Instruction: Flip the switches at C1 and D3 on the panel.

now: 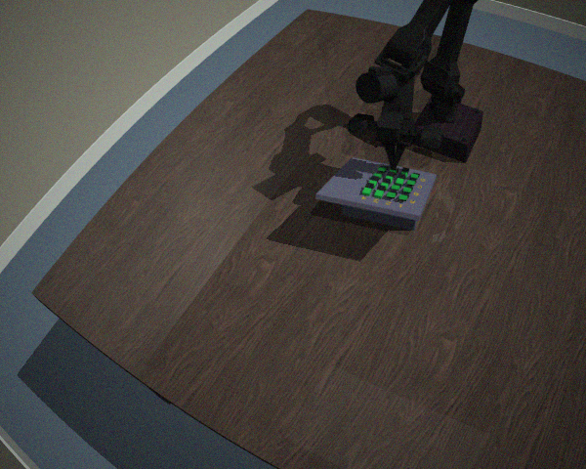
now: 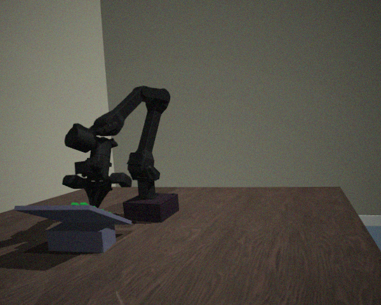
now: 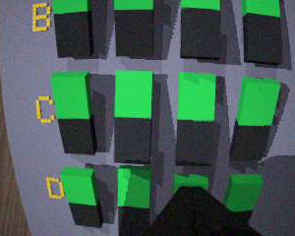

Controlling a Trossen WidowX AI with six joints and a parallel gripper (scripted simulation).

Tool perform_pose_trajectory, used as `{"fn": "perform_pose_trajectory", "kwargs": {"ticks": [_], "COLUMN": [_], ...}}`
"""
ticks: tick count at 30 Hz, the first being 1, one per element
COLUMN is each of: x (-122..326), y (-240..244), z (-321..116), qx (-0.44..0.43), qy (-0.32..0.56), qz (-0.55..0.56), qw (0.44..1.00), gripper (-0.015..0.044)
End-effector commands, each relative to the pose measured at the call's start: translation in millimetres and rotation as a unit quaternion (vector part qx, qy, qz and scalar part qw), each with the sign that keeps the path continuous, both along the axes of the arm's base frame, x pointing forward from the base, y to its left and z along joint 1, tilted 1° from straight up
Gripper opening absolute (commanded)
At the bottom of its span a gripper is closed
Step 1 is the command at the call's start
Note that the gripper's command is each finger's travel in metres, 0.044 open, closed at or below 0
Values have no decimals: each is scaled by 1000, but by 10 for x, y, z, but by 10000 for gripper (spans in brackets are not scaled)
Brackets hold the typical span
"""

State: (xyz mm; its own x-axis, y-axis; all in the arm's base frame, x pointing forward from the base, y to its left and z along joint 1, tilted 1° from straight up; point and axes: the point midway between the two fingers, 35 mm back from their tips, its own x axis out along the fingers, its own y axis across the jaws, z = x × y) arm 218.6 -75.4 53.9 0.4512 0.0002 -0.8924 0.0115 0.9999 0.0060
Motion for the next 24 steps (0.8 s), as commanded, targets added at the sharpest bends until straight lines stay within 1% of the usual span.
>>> {"fn": "perform_pose_trajectory", "kwargs": {"ticks": [1,24], "x": [-7,8], "y": [-4,-4], "z": [-17,-44], "qx": [-1,-1], "qy": [2,2], "qz": [-2,-2], "qw": [1000,1000], "gripper": [0,0]}}
